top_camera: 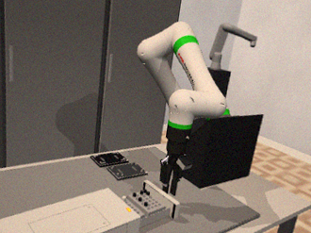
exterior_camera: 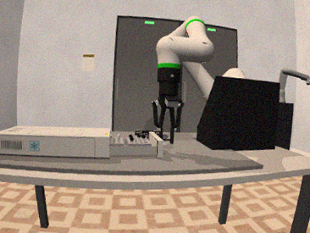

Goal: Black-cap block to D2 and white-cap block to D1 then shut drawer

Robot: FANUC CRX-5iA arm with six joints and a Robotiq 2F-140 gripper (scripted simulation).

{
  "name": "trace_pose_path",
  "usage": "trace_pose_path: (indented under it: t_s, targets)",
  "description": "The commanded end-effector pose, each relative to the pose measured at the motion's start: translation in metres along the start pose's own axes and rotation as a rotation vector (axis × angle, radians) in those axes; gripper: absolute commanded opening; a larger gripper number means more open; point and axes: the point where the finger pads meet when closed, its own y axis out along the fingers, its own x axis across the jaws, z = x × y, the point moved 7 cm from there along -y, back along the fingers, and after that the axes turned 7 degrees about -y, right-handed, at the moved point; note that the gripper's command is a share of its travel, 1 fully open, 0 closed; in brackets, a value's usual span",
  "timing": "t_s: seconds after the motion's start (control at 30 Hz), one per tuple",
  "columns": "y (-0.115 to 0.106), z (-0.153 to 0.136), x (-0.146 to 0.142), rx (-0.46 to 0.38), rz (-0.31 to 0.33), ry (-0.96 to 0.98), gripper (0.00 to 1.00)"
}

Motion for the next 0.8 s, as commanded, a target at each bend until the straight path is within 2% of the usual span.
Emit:
trace_pose_path:
  t_s: [0.0,0.77]
  targets:
    - [-0.001,0.001,-0.001,0.001,-0.002,0.000,0.34]
    - [-0.001,0.004,-0.028,0.001,-0.002,0.000,0.34]
